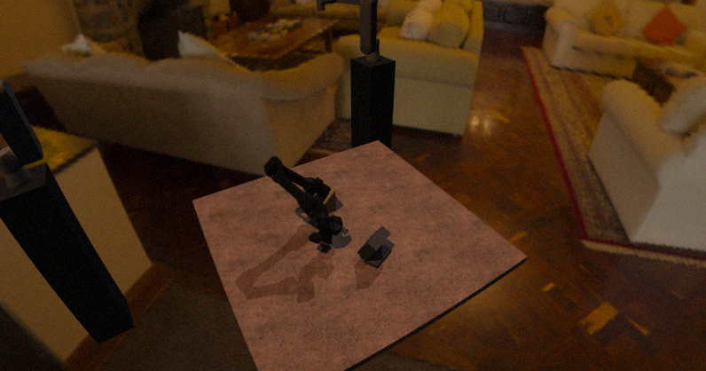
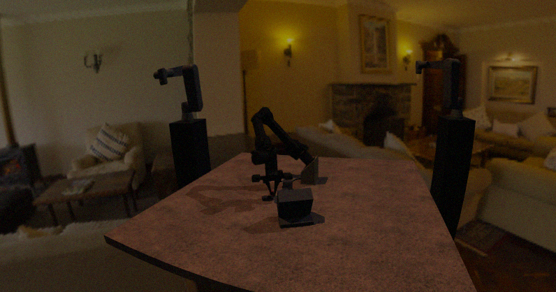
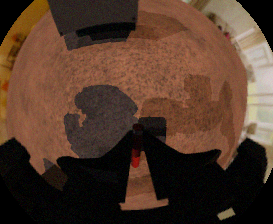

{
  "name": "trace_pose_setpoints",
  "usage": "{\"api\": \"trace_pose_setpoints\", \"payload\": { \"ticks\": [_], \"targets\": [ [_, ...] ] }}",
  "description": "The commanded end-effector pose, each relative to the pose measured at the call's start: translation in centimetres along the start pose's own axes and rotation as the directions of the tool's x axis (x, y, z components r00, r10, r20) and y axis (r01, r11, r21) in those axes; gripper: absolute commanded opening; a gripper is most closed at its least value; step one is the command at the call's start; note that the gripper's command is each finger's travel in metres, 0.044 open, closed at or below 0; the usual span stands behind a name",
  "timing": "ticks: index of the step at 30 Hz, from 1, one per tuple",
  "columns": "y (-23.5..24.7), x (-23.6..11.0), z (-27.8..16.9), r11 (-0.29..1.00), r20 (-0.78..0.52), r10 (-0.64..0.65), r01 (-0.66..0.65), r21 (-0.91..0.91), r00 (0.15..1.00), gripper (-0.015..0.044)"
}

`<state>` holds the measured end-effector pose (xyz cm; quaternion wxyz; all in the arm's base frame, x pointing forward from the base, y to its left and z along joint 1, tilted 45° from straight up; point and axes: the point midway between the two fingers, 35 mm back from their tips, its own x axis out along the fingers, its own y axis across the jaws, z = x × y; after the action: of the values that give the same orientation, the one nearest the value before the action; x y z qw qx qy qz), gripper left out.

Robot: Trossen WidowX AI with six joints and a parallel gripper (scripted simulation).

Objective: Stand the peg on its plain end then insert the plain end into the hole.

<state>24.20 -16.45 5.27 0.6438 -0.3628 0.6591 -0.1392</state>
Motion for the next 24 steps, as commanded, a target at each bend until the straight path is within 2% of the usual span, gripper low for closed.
{"api": "trace_pose_setpoints", "payload": {
  "ticks": [1,24],
  "targets": [
    [0.3,-0.2,-0.3,1.000,0.037,0.006,-0.006,-0.008,0.999,0.0049],
    [0.3,-1.4,-1.2,1.000,0.234,0.008,-0.006,-0.010,0.972,0.0049]
  ]
}}
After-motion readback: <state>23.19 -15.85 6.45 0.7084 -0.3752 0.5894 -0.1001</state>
